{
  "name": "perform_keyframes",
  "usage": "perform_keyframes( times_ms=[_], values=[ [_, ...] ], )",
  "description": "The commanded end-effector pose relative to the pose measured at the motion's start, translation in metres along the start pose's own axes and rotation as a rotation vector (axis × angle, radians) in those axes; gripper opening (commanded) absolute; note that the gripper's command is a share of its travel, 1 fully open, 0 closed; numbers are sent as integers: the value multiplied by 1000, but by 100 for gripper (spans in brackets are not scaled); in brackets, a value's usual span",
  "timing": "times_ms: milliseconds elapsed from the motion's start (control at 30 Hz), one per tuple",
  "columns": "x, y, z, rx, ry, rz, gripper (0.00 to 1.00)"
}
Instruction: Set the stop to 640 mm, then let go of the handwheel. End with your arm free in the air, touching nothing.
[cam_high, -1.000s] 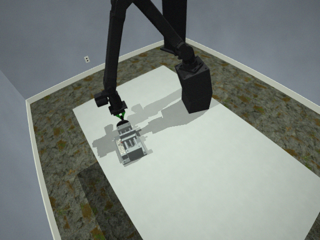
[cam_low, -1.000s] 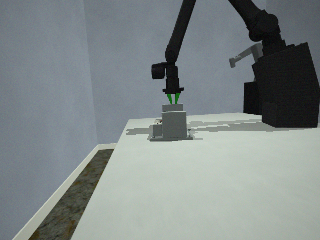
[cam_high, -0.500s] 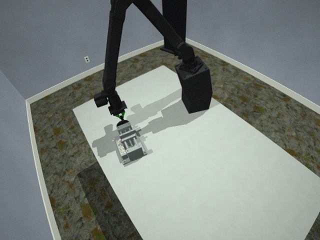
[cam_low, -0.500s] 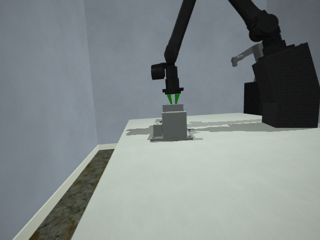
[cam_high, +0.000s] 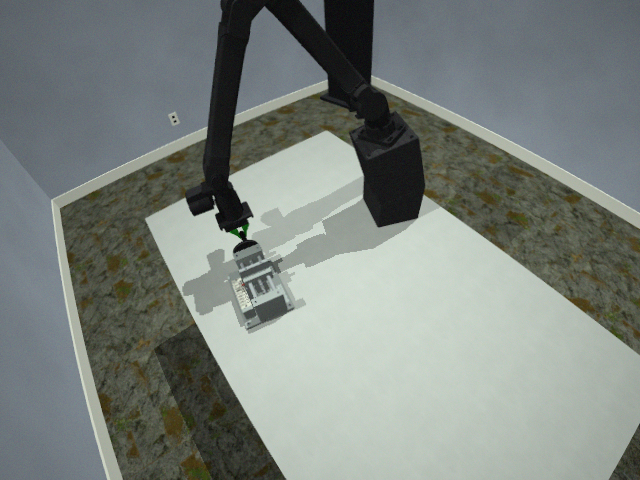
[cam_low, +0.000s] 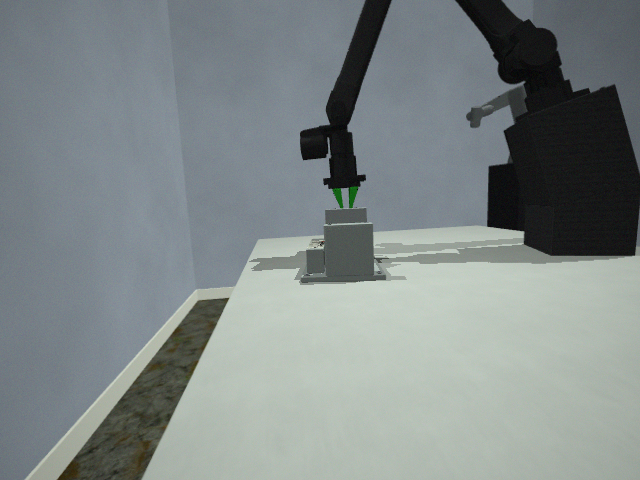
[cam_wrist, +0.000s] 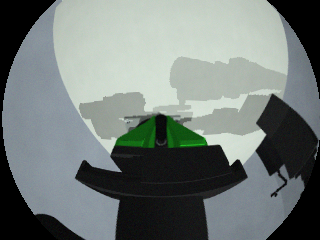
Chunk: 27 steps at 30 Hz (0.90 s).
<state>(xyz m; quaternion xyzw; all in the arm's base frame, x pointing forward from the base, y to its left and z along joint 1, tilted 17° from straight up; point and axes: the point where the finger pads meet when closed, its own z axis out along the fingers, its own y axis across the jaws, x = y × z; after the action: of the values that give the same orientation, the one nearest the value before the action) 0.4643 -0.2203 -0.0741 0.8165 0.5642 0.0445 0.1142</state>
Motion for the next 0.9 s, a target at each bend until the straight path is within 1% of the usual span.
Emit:
perform_keyframes(
  times_ms=[0, 67, 133, 200, 233, 333, 400, 433, 500, 600, 633, 700, 733, 800, 867],
  values=[
    [2, 52, -33, -101, -8, 5, 6],
    [1, 55, -33, -110, -8, 6, 6],
    [1, 55, -33, -110, -9, 6, 6],
    [2, 53, -31, -101, -8, 6, 6],
    [2, 52, -28, -91, -7, 5, 6],
    [3, 54, -20, -84, -6, 4, 6],
    [3, 54, -20, -84, -6, 4, 6],
    [3, 60, -22, -100, -7, 5, 6],
    [3, 56, -16, -74, -5, 4, 6],
    [1, 70, -30, -111, -8, 7, 6],
    [1, 72, -34, -117, -8, 8, 6],
    [1, 72, -34, -119, -8, 8, 6],
    [1, 70, -30, -112, -8, 7, 6],
    [2, 62, -11, -81, -6, 6, 6],
    [2, 66, -7, -83, -7, 6, 6]
  ],
)
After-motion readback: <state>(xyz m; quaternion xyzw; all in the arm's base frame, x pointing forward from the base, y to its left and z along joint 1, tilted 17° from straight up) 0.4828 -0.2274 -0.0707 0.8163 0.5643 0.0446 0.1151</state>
